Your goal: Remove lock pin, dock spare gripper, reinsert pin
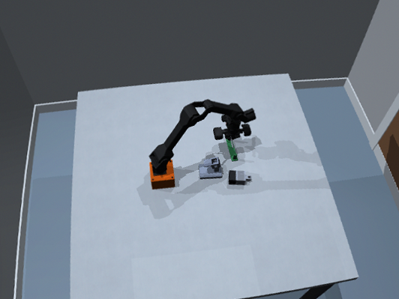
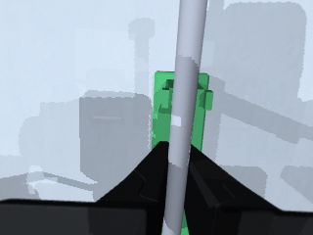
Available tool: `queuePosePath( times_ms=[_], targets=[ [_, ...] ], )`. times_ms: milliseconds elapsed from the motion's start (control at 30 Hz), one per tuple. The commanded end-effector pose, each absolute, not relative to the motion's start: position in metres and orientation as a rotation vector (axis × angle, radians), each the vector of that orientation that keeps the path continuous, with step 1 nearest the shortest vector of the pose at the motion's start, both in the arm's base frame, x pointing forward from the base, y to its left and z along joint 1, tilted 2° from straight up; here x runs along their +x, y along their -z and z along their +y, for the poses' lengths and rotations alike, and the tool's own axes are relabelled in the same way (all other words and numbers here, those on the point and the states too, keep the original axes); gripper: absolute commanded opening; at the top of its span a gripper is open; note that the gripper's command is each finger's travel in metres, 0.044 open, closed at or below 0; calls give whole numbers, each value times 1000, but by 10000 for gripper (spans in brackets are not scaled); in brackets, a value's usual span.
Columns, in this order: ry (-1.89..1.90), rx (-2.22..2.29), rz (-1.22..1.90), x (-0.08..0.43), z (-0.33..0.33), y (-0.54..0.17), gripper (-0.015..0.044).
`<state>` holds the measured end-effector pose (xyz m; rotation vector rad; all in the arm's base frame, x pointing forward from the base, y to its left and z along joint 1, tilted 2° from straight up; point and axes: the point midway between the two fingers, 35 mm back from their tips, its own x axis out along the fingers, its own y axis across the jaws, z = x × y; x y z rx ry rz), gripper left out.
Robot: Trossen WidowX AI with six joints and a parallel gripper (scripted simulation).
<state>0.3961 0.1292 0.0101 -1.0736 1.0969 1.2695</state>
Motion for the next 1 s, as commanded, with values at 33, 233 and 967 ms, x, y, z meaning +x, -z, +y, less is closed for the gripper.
queuePosePath(
  times_ms=[33, 233, 967],
  targets=[
    [-1269, -1074, 1096, 396, 129, -11, 0],
    [-1269, -1074, 1096, 396, 129, -11, 0],
    [-1269, -1081, 1096, 399, 69, -25, 0]
  ],
)
